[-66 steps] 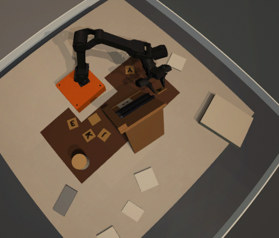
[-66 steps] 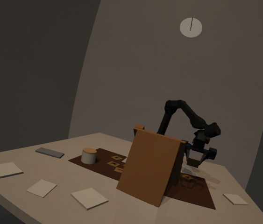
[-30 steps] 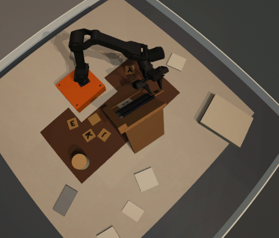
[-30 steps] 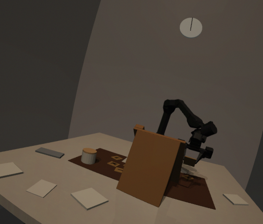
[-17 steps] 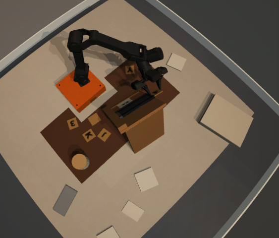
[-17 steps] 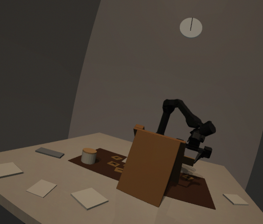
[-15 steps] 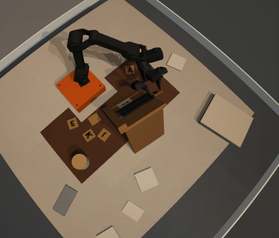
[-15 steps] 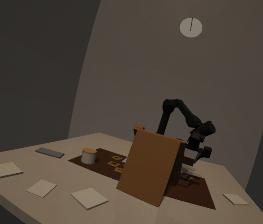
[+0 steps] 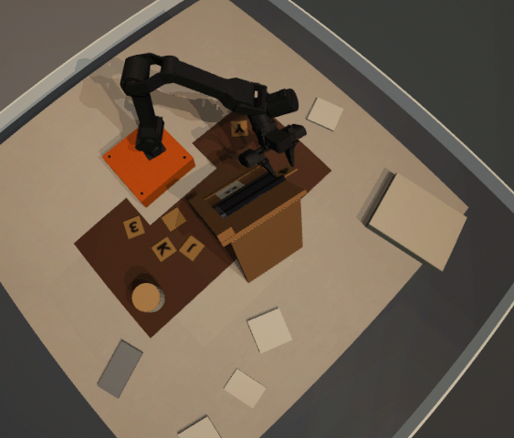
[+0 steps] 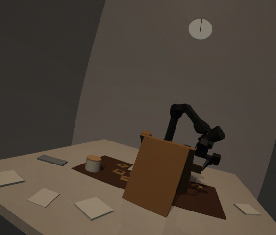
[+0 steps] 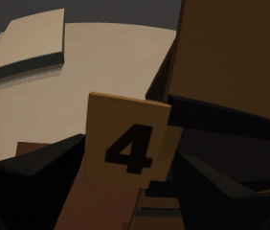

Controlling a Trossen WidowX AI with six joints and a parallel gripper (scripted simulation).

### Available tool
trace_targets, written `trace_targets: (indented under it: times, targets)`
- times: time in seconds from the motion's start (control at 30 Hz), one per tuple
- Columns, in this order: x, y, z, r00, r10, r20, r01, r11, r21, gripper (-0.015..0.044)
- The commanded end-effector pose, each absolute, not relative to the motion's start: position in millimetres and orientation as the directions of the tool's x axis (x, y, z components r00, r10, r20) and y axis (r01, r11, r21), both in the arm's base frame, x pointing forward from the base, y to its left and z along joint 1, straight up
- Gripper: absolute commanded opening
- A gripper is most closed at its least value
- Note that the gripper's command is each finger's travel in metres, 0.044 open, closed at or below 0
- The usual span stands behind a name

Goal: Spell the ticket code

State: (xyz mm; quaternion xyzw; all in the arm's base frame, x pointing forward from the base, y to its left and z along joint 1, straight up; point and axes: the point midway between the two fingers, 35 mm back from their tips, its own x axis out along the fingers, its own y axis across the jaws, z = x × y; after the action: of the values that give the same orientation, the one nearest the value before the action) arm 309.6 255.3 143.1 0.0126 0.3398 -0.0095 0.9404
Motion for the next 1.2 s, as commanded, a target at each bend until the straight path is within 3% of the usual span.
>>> trace_targets:
  times: [0.0,1.17]
  targets:
    - [309,254,145,0.771,-0.002,-0.637,0.022,0.999,0.023,0.0000]
    - [309,236,145,0.771,-0.004,-0.637,0.022,1.000,0.021,0.0000]
